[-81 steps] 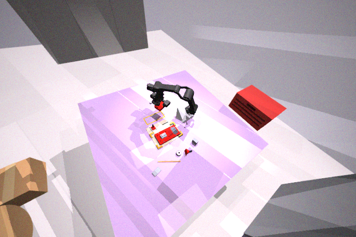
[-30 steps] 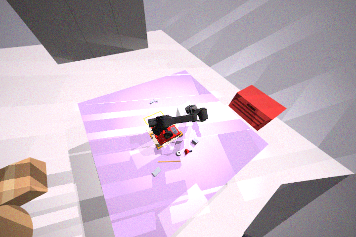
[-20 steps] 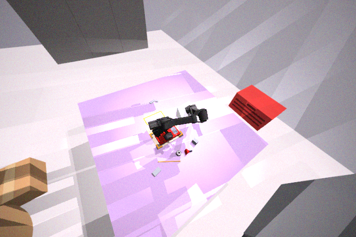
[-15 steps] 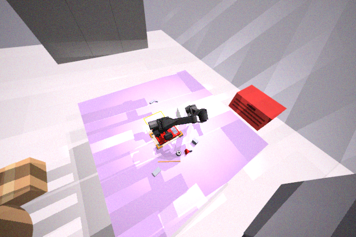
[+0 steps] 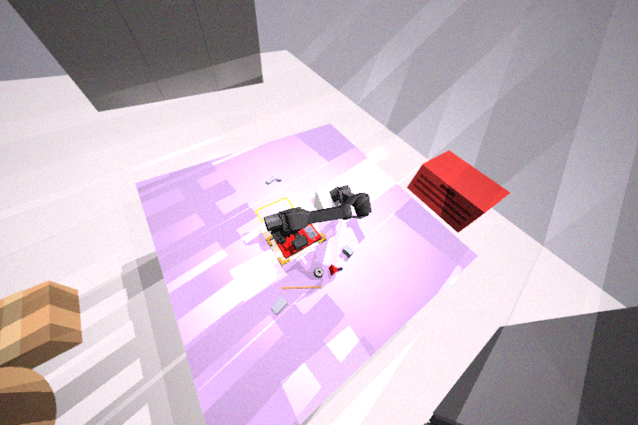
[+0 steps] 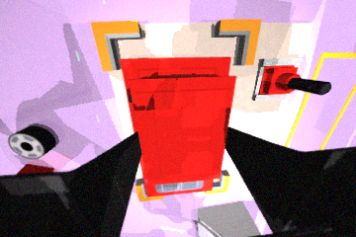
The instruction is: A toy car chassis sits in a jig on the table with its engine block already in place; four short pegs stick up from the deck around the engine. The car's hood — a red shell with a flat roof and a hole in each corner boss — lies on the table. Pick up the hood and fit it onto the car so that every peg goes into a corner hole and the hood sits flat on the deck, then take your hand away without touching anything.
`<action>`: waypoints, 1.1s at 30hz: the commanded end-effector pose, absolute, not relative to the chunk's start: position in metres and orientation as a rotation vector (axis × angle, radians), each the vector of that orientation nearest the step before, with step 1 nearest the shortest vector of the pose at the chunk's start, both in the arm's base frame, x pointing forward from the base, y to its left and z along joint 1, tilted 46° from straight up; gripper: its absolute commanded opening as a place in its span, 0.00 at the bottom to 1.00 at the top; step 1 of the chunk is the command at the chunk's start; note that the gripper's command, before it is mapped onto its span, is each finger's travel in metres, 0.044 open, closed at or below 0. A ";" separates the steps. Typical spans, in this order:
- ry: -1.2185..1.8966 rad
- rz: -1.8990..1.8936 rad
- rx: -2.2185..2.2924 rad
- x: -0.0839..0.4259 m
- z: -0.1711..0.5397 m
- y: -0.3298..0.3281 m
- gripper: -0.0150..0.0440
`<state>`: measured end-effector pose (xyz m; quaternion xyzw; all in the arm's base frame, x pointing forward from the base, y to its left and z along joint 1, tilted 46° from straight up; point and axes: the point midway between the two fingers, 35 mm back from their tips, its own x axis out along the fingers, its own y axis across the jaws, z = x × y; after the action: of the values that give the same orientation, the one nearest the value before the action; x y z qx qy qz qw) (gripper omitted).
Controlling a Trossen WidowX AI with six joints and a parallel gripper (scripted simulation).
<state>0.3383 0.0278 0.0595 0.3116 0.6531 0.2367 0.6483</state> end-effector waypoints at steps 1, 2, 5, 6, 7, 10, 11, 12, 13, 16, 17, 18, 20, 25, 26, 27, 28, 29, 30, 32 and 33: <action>1.480 0.537 0.715 0.339 0.060 0.028 0.25; 1.480 0.537 0.715 0.339 0.060 0.028 0.25; 1.480 0.537 0.715 0.339 0.060 0.028 0.25; 1.480 0.537 0.715 0.339 0.060 0.028 0.25; 1.480 0.537 0.715 0.339 0.059 0.028 0.25; 1.480 0.537 0.715 0.339 0.059 0.029 0.25; 1.480 0.537 0.715 0.339 0.058 0.029 0.25; 1.480 0.537 0.715 0.339 0.058 0.030 0.25; 1.480 0.537 0.715 0.339 0.058 0.030 0.25; 1.480 0.537 0.715 0.339 0.057 0.031 0.25; 1.480 0.537 0.715 0.339 0.057 0.031 0.25; 1.480 0.537 0.715 0.339 0.056 0.031 0.25; 1.480 0.537 0.715 0.339 0.056 0.032 0.25; 1.480 0.537 0.715 0.340 0.054 0.033 0.25; 1.480 0.537 0.715 0.340 0.054 0.034 0.25; 1.480 0.537 0.715 0.340 0.054 0.034 0.25; 1.480 0.537 0.715 0.340 0.053 0.034 0.25; 1.480 0.537 0.715 0.340 0.053 0.034 0.25; 1.480 0.537 0.715 0.340 0.053 0.035 0.25; 1.480 0.537 0.715 0.340 0.052 0.035 0.25; 1.480 0.537 0.715 0.340 0.052 0.035 0.25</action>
<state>0.3396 0.0343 0.0533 0.3122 0.6511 0.2365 0.6502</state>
